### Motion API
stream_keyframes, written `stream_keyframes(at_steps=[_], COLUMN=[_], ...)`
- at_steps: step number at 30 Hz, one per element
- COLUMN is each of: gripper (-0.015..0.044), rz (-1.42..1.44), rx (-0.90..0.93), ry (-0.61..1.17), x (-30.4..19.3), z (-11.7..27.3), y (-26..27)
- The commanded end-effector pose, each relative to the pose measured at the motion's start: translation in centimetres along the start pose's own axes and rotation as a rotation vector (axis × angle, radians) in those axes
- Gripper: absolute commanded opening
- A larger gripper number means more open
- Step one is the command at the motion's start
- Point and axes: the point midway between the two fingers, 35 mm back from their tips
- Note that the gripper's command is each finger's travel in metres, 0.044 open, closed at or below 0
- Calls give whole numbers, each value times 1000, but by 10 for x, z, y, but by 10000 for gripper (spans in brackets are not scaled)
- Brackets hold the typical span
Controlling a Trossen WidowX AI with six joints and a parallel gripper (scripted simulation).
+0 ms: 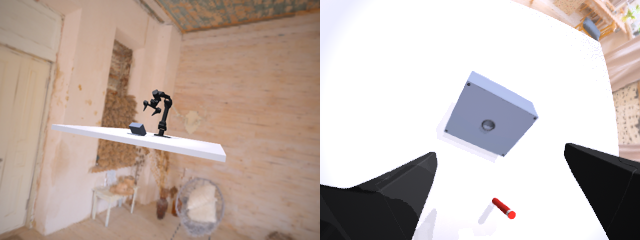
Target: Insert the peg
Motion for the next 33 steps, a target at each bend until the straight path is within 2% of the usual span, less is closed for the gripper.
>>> stream_keyframes(at_steps=[1,18,33], gripper=[440,440,440], rz=[-103,-510,-849], rx=[17,55,71], ry=[83,364,581], x=[-17,-84,-140], z=[-16,-57,-72], y=[-10,-44,-59])
Point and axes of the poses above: the point midway between the two fingers, 35 mm back from their tips, its own z axis back along the fingers, its own y axis across the jaws, x = y × z, and after that the axes turned 7 degrees about -z, right-handed
